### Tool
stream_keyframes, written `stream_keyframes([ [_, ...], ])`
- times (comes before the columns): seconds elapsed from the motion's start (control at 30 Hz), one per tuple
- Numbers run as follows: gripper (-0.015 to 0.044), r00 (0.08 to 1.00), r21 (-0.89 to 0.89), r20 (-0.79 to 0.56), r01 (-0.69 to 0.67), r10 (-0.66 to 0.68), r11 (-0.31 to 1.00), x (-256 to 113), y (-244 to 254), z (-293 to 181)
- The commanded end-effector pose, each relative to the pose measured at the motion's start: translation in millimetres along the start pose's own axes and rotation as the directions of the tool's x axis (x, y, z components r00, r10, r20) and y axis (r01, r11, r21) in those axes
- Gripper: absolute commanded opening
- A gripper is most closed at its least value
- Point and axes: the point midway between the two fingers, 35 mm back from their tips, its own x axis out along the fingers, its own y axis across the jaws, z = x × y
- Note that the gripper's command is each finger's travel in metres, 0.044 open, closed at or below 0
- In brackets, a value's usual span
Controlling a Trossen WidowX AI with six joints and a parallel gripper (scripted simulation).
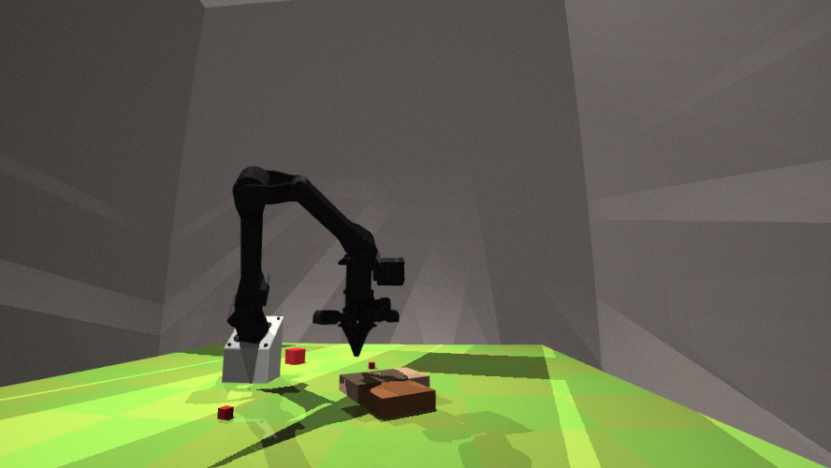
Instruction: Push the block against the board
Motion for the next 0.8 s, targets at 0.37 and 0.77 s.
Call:
stream_keyframes([
  [0.37, 0.0, 1.0, 0.082, 0.006, -0.003, 0.003, 0.997, 52.1, 6.9, -3.8],
  [0.77, 0.0, 1.0, 0.082, 0.006, -0.003, 0.003, 0.997, 54.2, 6.4, 4.5],
])
